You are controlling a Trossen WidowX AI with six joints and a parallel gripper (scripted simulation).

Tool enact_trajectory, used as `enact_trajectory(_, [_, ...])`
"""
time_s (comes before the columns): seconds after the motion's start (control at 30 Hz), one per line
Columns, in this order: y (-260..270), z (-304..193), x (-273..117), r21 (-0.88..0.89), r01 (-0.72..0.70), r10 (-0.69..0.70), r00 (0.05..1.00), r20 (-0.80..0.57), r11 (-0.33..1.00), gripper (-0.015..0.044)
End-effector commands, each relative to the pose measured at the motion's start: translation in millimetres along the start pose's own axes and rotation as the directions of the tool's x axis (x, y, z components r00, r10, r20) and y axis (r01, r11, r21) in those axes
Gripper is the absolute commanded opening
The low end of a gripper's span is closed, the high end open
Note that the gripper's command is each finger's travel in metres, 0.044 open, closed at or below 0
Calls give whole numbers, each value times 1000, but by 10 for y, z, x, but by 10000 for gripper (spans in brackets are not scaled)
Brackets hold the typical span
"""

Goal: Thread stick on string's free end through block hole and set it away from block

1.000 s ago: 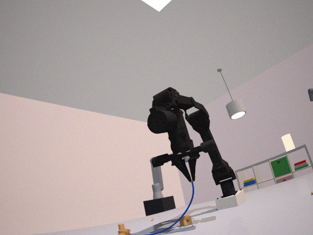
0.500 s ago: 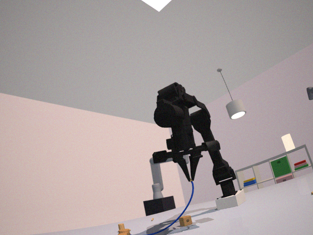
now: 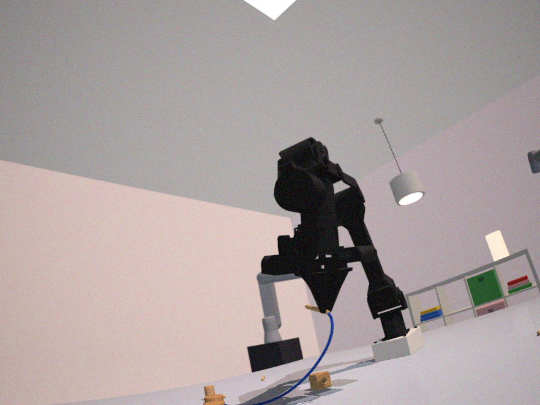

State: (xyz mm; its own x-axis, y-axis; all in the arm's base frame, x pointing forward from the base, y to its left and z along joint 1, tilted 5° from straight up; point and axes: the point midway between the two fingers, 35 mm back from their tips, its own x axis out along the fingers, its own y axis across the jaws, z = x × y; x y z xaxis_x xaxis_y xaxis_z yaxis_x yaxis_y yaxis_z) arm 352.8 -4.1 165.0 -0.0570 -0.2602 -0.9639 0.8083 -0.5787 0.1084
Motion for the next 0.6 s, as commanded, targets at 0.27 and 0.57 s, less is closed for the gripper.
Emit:
enact_trajectory(0.27, [9, -16, -2, -33, -9, 9, 1000, 1, 999, 0])
enact_trajectory(0.57, [32, -32, 101, -33, -2, 1, 999, -34, 999, 0])
